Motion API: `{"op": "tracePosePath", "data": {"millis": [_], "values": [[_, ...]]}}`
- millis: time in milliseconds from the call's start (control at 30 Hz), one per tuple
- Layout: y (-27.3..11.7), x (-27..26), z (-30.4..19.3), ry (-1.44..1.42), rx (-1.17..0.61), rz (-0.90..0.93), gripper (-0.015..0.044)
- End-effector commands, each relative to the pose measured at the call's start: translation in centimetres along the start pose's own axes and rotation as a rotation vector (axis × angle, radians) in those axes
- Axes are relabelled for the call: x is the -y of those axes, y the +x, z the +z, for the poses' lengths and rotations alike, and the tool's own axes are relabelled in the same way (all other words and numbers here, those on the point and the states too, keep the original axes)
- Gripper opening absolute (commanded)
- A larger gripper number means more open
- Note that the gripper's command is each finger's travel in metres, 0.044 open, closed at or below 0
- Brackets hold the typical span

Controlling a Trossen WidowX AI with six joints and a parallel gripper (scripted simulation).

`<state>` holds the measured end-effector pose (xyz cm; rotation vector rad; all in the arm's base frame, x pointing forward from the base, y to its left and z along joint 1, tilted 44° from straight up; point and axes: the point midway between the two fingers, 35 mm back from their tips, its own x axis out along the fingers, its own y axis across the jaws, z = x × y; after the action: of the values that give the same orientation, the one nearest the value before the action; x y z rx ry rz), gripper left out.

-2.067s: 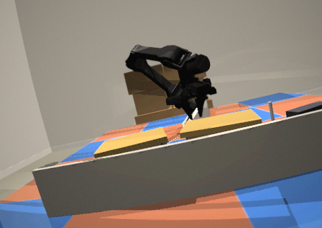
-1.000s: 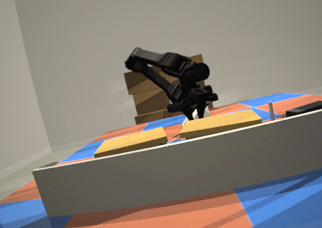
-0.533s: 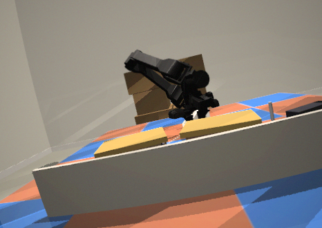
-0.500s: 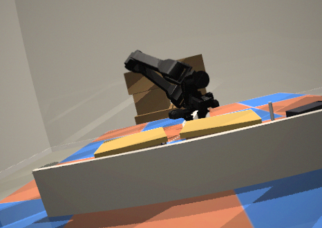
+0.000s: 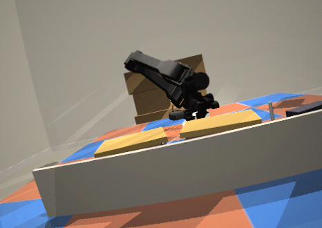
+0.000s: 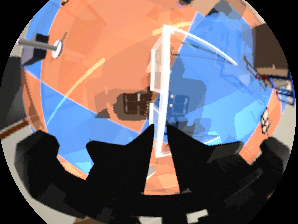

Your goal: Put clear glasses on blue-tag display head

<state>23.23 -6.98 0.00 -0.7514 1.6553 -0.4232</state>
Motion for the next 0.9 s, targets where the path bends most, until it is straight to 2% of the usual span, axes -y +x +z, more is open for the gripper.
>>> {"op": "tracePosePath", "data": {"millis": [0,267,467,867], "values": [[0.0,0.0,0.0,0.002,0.000,0.000,0.0053],[0.0,0.0,0.0,0.002,0.000,0.000,0.0000],[-0.3,0.0,0.1,0.002,0.000,0.001,0.0000],[-6.6,-0.1,0.5,-0.003,0.003,0.006,0.0000]]}}
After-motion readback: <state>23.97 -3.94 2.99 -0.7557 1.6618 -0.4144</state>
